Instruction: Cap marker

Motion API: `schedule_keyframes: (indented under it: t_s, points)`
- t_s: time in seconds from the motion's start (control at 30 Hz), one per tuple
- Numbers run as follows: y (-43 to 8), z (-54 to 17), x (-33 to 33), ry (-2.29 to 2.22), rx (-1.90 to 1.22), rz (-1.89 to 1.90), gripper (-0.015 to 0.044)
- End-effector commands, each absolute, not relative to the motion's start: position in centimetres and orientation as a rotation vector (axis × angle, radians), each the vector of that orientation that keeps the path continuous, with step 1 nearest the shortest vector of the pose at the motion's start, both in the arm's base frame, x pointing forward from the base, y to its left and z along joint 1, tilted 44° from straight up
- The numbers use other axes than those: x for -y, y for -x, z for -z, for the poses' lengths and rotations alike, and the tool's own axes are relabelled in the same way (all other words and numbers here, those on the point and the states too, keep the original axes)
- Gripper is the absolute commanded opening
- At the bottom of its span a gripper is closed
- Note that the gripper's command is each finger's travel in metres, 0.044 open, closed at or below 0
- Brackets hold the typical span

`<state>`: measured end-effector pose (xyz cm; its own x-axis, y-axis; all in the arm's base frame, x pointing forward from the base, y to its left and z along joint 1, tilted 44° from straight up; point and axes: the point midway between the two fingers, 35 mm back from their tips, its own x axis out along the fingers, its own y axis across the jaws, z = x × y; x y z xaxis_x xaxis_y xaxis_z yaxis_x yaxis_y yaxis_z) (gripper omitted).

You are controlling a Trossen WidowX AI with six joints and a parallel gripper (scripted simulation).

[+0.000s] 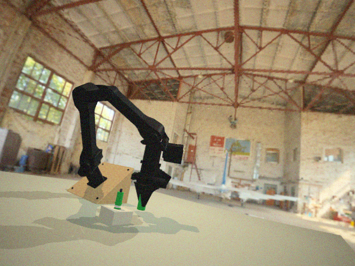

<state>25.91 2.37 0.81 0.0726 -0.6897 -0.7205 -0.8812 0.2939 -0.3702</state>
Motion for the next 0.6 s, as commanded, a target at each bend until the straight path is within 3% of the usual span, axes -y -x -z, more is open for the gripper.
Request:
schedule_keyframes:
  t_s: [0.0,0.57]
  points:
    - [-26.0,-1.8,-3.4,1.441,-1.663,-0.269,0.0]
    - [-26.3,-5.5,-4.5,1.441,-1.663,-0.27,0.0]
